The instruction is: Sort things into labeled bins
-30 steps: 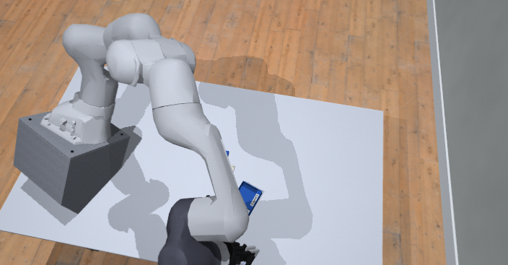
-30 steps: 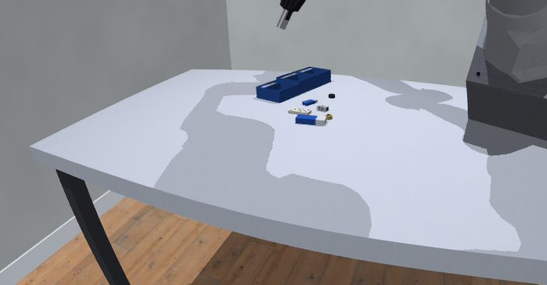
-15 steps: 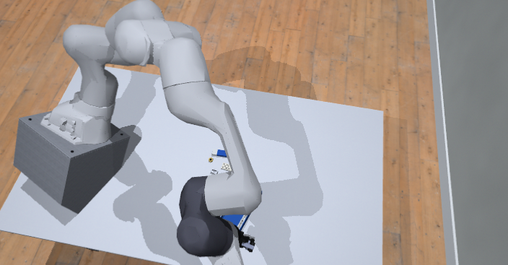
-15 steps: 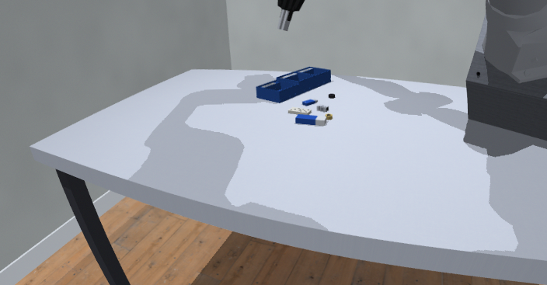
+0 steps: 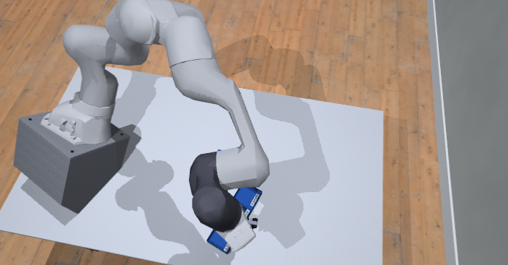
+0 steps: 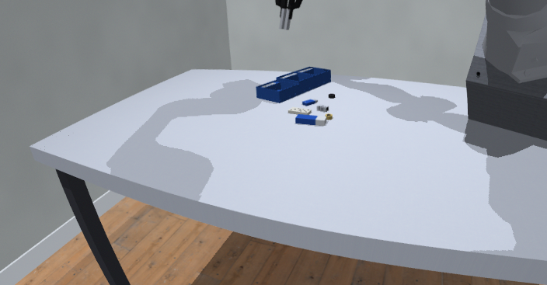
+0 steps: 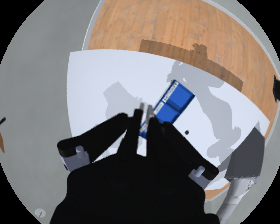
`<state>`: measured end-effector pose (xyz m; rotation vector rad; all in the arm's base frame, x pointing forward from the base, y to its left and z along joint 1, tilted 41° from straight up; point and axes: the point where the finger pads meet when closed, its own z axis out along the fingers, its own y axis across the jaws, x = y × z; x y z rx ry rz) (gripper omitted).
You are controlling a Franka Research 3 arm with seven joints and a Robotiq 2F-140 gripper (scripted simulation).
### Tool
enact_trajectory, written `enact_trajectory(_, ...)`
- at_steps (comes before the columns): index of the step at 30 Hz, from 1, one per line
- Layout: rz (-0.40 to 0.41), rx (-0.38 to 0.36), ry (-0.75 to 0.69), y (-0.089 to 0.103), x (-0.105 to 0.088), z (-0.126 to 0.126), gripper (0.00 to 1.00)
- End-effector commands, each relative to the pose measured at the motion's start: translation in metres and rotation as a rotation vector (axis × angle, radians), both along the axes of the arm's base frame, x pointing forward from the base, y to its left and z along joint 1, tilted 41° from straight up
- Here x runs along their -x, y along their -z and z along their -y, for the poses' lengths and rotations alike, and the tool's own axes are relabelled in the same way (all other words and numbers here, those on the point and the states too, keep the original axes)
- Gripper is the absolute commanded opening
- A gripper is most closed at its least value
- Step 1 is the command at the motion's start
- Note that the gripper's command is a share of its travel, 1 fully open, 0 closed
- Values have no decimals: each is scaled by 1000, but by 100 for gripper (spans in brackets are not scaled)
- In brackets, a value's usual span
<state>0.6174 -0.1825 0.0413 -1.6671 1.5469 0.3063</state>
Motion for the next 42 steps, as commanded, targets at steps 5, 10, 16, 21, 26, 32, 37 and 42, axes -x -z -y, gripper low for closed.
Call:
enact_trajectory(5, 118, 120, -138, -8, 11, -8, 5)
enact_trajectory(10, 154, 168, -203, -18, 22, -17, 5)
enact_trajectory(16, 204, 224, -283, -29, 32, -26, 5)
enact_trajectory(21, 243, 264, -347, -39, 43, -35, 5)
enact_trajectory(26, 289, 303, -410, -44, 49, -40, 5)
enact_trajectory(32, 342, 346, -487, -54, 60, -50, 5)
enact_trajectory(37, 386, 376, -542, -60, 67, -55, 5)
enact_trajectory(42, 427, 403, -604, -69, 80, -66, 5)
